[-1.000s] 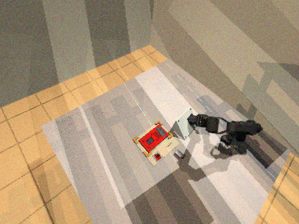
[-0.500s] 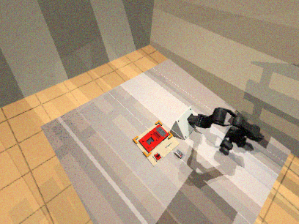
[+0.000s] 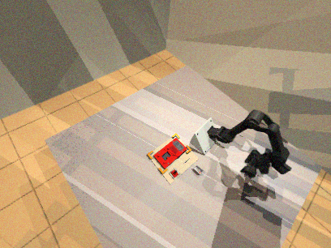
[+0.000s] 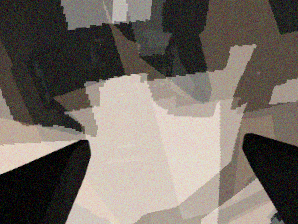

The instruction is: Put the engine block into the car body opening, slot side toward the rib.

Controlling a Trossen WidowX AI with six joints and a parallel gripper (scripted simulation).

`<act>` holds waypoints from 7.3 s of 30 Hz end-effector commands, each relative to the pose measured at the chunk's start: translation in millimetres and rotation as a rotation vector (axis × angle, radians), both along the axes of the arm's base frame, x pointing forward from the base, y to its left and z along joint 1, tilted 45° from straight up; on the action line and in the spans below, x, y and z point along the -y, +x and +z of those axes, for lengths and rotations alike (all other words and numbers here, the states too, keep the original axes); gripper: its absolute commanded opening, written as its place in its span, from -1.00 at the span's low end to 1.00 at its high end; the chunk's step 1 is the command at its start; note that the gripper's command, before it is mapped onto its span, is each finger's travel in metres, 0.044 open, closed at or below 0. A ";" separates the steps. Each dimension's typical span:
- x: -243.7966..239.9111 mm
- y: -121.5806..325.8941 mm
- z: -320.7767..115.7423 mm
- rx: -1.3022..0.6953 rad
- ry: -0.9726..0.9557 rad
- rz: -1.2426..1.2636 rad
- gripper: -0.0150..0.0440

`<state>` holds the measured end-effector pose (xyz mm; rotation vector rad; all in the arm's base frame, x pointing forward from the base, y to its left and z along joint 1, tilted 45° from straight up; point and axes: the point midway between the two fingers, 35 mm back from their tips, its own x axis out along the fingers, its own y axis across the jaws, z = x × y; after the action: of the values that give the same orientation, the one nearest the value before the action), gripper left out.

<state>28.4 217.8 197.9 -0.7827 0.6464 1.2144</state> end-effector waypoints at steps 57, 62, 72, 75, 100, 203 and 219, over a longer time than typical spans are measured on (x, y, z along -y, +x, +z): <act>177.7 223.8 -122.0 -0.130 0.165 0.108 1.00; 175.3 224.1 -124.6 -0.130 0.165 0.108 1.00; 163.9 225.4 -135.9 -0.129 0.166 0.108 1.00; 160.5 225.6 -139.2 -0.129 0.166 0.109 1.00; 158.0 225.7 -141.5 -0.129 0.167 0.109 -0.34; 320.9 287.4 -194.3 -0.925 0.331 -0.888 -0.49; 337.2 295.2 -240.4 -1.118 0.369 -1.143 -0.49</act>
<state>321.6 -112.6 -33.9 0.6184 1.4193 0.5887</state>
